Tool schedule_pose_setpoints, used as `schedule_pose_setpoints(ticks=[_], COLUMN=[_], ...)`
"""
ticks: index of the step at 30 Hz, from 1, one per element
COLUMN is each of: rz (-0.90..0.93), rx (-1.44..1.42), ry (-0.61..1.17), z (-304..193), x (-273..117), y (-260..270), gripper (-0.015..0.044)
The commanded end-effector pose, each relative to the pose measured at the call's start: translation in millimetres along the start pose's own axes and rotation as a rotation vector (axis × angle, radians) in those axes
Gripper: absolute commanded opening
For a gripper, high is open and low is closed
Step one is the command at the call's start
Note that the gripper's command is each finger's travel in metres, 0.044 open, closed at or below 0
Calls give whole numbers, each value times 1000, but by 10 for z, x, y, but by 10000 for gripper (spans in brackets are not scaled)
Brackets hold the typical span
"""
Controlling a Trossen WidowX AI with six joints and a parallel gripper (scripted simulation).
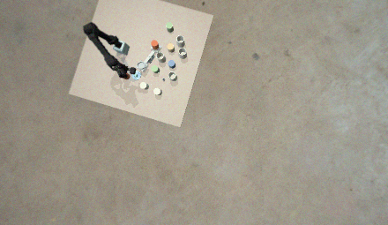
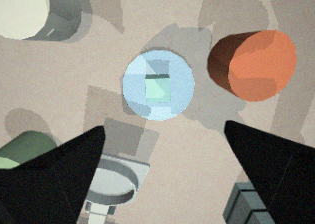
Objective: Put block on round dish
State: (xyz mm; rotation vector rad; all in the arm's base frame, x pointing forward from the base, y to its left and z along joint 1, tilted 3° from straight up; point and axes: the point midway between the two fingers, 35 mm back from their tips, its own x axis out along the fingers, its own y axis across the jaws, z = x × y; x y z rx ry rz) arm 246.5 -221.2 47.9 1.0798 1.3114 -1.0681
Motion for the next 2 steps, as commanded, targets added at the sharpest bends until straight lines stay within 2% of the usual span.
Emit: schedule_pose_setpoints(ticks=[1,2], rz=[-1,-1], rx=[0,0], ry=[2,2], z=[-3,-3], x=[-3,-3], y=[-3,-3], gripper=[440,440])
